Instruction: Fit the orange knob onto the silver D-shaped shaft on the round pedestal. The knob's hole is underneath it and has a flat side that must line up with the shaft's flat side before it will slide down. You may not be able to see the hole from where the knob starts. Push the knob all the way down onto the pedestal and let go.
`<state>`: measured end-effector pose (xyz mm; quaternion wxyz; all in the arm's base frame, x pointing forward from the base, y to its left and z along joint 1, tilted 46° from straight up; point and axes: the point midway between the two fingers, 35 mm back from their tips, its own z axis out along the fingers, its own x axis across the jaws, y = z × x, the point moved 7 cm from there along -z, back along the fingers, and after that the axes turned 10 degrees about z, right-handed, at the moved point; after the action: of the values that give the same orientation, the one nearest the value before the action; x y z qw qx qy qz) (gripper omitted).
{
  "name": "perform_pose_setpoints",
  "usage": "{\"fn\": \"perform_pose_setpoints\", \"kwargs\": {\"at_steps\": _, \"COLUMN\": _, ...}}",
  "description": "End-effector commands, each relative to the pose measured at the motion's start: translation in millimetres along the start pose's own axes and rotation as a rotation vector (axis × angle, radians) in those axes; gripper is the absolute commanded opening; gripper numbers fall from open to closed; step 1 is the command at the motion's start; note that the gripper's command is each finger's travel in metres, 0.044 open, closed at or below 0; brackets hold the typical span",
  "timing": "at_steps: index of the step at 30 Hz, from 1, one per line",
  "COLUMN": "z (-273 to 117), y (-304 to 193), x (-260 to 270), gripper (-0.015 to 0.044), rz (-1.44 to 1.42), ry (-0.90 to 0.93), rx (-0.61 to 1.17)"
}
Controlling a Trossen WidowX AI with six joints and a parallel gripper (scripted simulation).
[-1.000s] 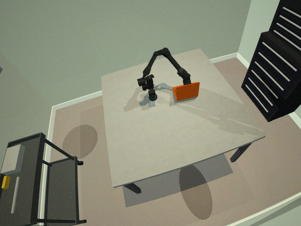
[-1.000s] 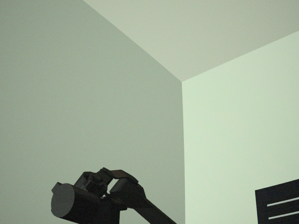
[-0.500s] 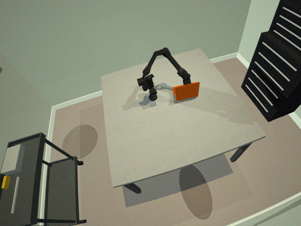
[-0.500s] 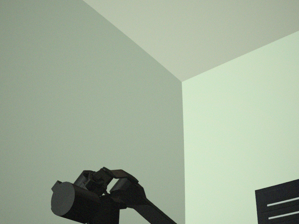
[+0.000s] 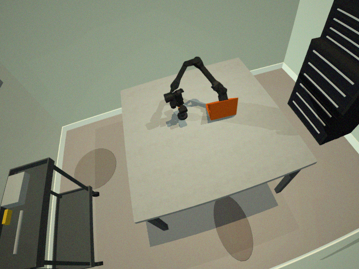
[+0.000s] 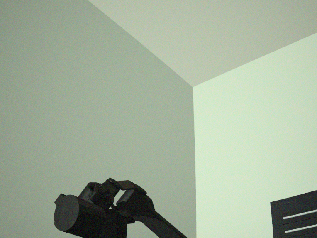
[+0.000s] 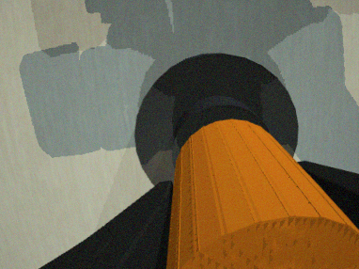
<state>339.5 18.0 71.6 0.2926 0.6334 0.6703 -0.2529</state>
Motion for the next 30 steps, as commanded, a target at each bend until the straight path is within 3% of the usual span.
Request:
{"fn": "perform_pose_setpoints", "kwargs": {"at_steps": 1, "z": 0.6, "y": 0.3, "x": -0.5, "gripper": 0.0000, "rz": -0.003, "ry": -0.002, "rx": -0.002}}
{"fn": "perform_pose_setpoints", "kwargs": {"at_steps": 11, "z": -4.4, "y": 0.7, "x": -0.9, "gripper": 0.0000, "rz": -0.012, "ry": -0.002, "rx": -0.002}}
{"fn": "perform_pose_setpoints", "kwargs": {"at_steps": 18, "z": -3.8, "y": 0.9, "x": -0.1, "gripper": 0.0000, "rz": -0.213, "ry": -0.002, "rx": -0.002}}
{"fn": "perform_pose_setpoints", "kwargs": {"at_steps": 30, "z": 0.5, "y": 0.3, "x": -0.5, "gripper": 0.0000, "rz": -0.213, "ry": -0.002, "rx": -0.002}}
